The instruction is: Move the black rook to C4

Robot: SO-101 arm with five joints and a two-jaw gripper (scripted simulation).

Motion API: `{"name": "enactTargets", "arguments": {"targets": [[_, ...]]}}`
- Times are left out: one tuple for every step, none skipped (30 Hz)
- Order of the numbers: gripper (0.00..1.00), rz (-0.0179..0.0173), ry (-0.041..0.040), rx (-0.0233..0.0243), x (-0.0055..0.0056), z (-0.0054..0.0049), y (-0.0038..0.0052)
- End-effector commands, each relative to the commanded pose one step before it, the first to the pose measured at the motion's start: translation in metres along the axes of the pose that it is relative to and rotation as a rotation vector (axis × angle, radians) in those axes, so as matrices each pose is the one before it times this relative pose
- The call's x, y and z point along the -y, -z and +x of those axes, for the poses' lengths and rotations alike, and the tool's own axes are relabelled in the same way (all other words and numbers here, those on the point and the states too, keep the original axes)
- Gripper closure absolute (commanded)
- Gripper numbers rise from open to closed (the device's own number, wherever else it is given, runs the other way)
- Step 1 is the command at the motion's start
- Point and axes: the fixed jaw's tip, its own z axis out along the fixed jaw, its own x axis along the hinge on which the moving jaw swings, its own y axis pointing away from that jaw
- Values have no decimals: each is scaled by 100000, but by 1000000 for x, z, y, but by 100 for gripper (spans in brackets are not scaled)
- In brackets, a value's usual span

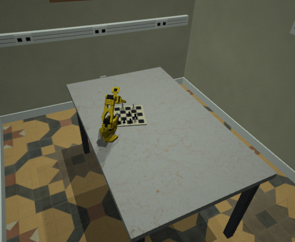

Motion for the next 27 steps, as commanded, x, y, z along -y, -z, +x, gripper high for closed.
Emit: {"name": "enactTargets", "arguments": {"targets": [[60,-855,-626,-2230,-1509,4270,-1922],[60,0,0,0,0,0,0],[60,0,0,0,0,0,0],[60,0,0,1,0,-1,0],[60,0,0,-1,0,1,0],[60,0,0,1,0,-1,0],[60,0,0,-1,0,1,0],[60,0,0,1,0,-1,0],[60,0,0,-1,0,1,0],[60,0,0,1,0,-1,0],[60,0,0,-1,0,1,0],[60,0,0,1,0,-1,0],[60,0,0,-1,0,1,0],[60,19,-19,-25,37,0,-20],[60,125,-127,-167,249,9,-137],[60,315,-323,-421,631,21,-345],[61,566,-588,-763,1147,41,-627],[61,856,-907,-1164,1759,63,-959],[61,0,0,0,0,0,0],[61,0,0,0,0,0,0],[62,1163,-1266,-1604,2438,90,-1328],[63,1464,-1654,-2058,3155,114,-1717],[65,1740,-2060,-2511,3887,139,-2116],[67,1974,-2472,-2941,4606,157,-2510],[68,2153,-2878,-3338,5294,173,-2893],[70,2267,-3265,-3684,5926,178,-3251],[73,2312,-3620,-3974,6485,179,-3577]]}}
